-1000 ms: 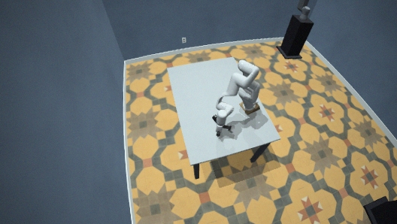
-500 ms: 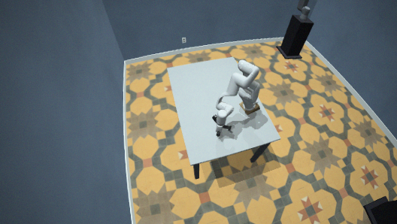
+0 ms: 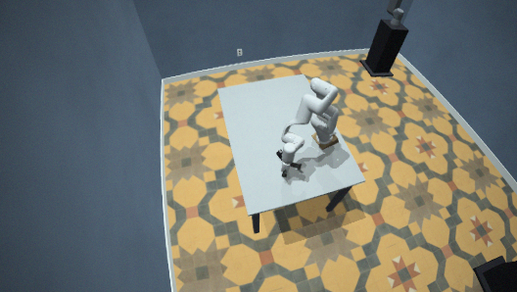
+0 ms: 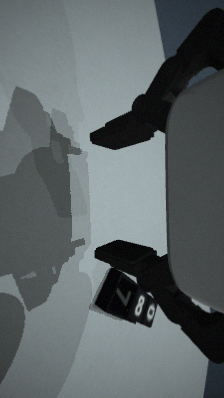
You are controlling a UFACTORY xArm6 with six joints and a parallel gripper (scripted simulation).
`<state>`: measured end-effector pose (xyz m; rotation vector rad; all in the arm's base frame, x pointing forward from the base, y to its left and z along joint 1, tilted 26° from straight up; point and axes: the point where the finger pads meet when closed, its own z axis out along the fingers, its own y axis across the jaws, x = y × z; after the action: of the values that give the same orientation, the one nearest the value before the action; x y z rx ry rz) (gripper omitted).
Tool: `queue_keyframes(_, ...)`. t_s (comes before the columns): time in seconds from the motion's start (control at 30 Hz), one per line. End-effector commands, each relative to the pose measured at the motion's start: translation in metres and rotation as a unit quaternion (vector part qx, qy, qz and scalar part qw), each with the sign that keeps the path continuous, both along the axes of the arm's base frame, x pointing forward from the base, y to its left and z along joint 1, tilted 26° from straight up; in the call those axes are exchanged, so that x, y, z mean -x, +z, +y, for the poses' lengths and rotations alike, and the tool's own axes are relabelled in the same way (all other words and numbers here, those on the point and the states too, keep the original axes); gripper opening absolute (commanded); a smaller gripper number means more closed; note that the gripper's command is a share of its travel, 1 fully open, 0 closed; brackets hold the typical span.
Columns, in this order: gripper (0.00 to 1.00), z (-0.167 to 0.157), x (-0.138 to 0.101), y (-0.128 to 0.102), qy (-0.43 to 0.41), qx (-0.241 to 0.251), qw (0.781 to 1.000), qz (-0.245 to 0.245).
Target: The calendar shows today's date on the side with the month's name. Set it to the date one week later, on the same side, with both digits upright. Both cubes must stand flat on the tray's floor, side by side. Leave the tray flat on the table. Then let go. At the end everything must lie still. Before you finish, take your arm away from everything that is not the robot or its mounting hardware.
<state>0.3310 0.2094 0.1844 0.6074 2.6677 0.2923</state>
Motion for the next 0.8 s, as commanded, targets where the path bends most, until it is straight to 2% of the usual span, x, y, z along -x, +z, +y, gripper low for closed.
queue_keyframes(0.0,1.0,-0.001,0.004,0.012,0.0,-0.001,1.0,-0.002)
queue_keyframes(0.37,1.0,-0.002,0.009,0.023,-0.003,-0.003,1.0,-0.001)
queue_keyframes(0.57,1.0,-0.005,0.007,0.024,-0.095,-0.045,0.994,0.01)
queue_keyframes(0.77,1.0,-0.022,-0.005,0.027,-0.101,-0.048,0.994,0.011)
